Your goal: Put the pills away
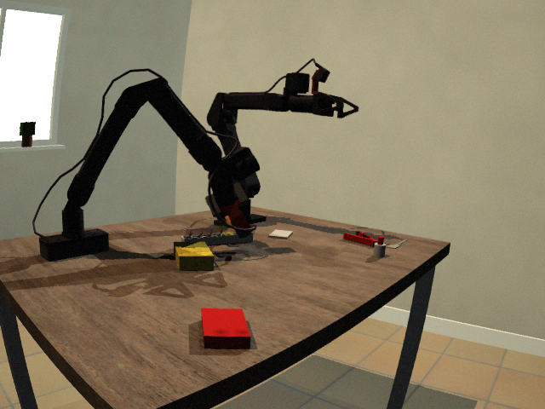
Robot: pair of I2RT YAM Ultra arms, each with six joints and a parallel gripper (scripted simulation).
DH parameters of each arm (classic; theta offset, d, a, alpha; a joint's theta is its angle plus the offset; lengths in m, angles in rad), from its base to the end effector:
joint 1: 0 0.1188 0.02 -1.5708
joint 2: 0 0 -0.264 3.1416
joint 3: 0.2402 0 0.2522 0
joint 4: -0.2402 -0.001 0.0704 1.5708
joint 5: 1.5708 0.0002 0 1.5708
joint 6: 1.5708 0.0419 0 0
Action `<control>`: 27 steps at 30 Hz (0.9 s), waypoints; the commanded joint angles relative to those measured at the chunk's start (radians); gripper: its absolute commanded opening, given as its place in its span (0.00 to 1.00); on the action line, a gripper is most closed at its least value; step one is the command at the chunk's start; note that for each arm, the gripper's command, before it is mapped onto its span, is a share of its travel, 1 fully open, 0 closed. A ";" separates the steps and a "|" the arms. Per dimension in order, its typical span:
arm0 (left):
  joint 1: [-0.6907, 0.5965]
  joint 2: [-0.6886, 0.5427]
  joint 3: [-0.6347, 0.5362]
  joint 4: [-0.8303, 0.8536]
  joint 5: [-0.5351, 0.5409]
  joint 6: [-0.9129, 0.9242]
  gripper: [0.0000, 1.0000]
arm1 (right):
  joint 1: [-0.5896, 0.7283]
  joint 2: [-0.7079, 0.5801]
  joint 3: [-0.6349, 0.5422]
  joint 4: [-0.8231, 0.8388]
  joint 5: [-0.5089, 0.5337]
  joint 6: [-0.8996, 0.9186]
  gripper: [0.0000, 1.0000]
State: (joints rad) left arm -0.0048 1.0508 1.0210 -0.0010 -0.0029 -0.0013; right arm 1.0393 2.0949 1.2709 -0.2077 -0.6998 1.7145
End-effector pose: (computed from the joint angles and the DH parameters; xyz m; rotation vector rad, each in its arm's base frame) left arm 0.2477 -0.0001 0.3969 0.0006 1.6016 -0.0024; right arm 0.1862 0.3719 0.1203 -0.5744 -2.3766 -0.8306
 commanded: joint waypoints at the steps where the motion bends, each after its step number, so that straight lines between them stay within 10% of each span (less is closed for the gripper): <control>1: 0.005 -0.007 0.029 0.005 0.003 0.001 1.00 | -0.014 -0.011 0.034 0.021 -0.039 0.010 0.36; 14: 0.005 -0.007 0.029 0.005 0.003 0.001 1.00 | -0.008 -0.011 0.033 0.022 -0.040 0.008 0.36; 27: 0.005 -0.007 0.029 0.005 0.003 0.001 1.00 | 0.068 -0.067 0.030 -0.060 0.299 -0.077 0.36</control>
State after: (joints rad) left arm -0.0048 1.0508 1.0210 -0.0010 -0.0029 -0.0013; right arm 1.0729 2.0785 1.2709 -0.2420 -0.5411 1.6791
